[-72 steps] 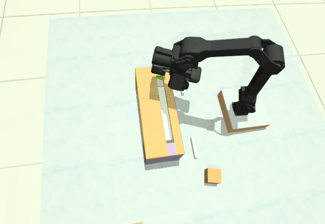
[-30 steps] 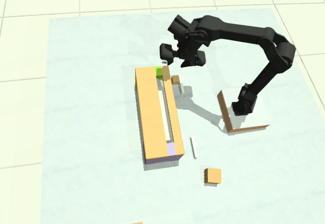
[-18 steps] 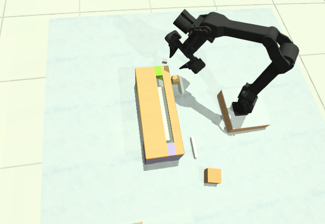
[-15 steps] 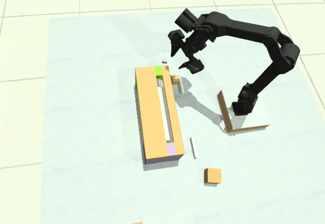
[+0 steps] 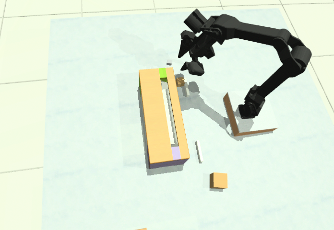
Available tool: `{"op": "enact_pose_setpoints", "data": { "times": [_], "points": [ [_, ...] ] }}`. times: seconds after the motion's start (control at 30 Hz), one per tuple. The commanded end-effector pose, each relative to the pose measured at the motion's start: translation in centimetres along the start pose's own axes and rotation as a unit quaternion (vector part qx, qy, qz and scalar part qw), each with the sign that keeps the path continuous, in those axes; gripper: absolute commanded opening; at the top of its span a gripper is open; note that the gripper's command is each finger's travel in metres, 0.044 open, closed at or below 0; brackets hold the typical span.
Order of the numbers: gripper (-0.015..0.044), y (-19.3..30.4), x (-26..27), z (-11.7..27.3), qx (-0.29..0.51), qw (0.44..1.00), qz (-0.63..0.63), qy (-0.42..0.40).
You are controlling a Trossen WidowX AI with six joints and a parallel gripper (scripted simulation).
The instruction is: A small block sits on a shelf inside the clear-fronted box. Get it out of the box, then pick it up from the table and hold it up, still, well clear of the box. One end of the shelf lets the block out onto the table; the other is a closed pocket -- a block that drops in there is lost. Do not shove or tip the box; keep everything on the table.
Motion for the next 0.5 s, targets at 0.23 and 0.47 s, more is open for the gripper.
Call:
{"op": "enact_pose_setpoints", "data": {
  "times": [0.23,0.47],
  "points": [
    [0.0285,-3.7,-2.0,-7.6,-0.008,1.0,-0.009,0.015],
    [0.0285,-4.0,-2.0,-8.5,-0.008,1.0,-0.009,0.015]
  ]
}}
Point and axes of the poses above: the point midway between the two fingers, 35 mm back from their tips, its own z axis back along the fingers, its own x axis across the jaws, y = z × x, the point moved 7 cm from there along z, back along the fingers, and after that the axes turned 14 degrees about z, right-handed, at the moved point
